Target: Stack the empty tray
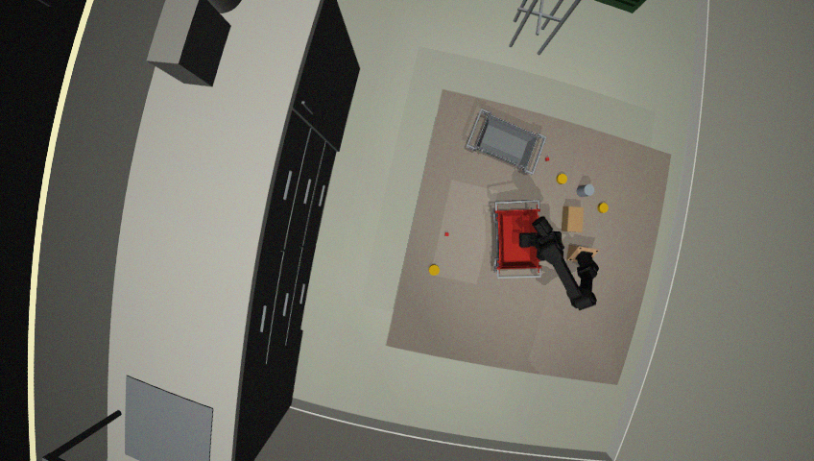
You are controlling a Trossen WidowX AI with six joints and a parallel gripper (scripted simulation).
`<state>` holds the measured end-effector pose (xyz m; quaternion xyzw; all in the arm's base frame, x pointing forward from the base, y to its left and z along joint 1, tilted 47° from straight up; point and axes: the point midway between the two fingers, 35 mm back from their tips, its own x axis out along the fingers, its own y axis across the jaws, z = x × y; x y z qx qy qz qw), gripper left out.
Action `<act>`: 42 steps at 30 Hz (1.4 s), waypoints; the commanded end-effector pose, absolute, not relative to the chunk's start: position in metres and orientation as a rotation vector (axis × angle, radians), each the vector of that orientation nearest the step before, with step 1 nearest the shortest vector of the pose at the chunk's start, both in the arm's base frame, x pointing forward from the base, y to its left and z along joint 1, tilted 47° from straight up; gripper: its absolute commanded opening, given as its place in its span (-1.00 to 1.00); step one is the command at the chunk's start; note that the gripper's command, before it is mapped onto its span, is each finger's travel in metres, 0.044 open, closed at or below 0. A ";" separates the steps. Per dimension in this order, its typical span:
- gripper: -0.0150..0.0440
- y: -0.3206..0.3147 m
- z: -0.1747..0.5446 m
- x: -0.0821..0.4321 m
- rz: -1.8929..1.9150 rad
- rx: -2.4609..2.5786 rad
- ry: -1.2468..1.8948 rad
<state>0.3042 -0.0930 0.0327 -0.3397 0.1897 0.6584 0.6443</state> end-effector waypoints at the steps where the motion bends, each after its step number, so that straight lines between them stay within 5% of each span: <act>1: -0.49 -0.086 0.030 0.300 1.533 -0.758 0.447; 42: -0.49 -0.079 0.026 0.297 1.533 -0.758 0.447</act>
